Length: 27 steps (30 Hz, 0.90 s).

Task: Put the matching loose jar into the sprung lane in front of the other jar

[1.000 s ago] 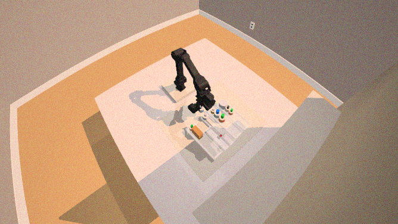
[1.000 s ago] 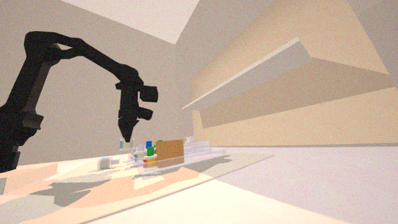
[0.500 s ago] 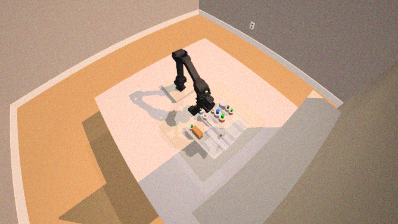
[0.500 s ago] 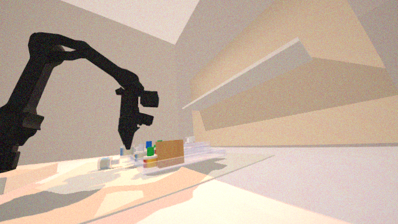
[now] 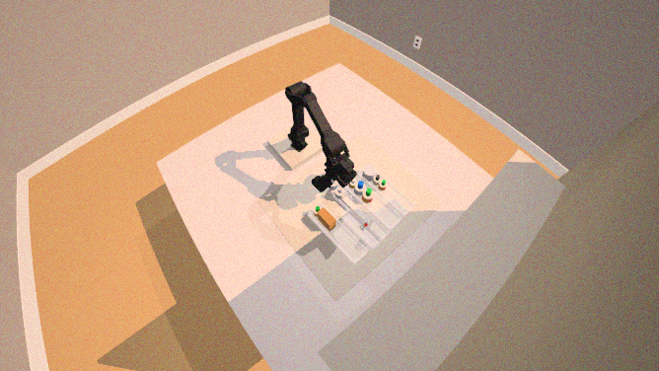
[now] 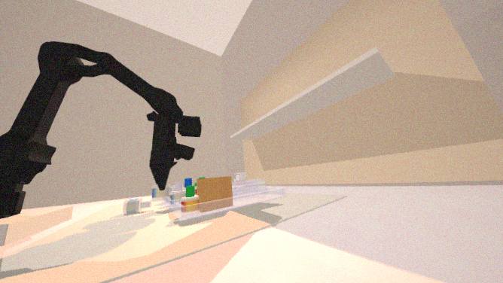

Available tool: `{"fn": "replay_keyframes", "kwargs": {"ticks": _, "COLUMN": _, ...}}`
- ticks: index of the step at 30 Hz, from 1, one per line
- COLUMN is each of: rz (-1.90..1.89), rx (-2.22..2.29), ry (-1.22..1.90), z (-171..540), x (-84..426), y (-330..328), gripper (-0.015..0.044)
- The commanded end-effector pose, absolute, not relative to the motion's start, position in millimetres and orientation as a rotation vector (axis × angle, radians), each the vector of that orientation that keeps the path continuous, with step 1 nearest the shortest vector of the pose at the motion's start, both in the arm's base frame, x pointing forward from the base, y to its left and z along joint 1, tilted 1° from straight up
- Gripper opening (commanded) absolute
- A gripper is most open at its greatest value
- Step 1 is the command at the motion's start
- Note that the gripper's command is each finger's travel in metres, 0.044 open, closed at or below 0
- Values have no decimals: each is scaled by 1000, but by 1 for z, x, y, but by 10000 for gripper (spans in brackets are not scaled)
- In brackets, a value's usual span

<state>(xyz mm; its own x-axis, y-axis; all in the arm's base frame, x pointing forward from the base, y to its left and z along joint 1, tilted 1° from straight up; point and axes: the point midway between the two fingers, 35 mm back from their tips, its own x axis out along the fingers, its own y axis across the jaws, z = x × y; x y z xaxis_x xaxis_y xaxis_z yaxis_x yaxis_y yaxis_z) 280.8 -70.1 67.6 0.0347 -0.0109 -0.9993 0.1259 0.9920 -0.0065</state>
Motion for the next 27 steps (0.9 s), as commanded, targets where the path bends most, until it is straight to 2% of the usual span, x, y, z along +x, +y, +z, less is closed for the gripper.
{"fn": "replay_keyframes", "kwargs": {"ticks": 1, "rz": -103, "rx": 88, "ry": 1530, "z": 68, "x": 284, "y": -71, "gripper": 0}}
{"fn": "replay_keyframes", "kwargs": {"ticks": 27, "rz": -103, "rx": 88, "ry": 1529, "z": 69, "x": 293, "y": -72, "gripper": 0}}
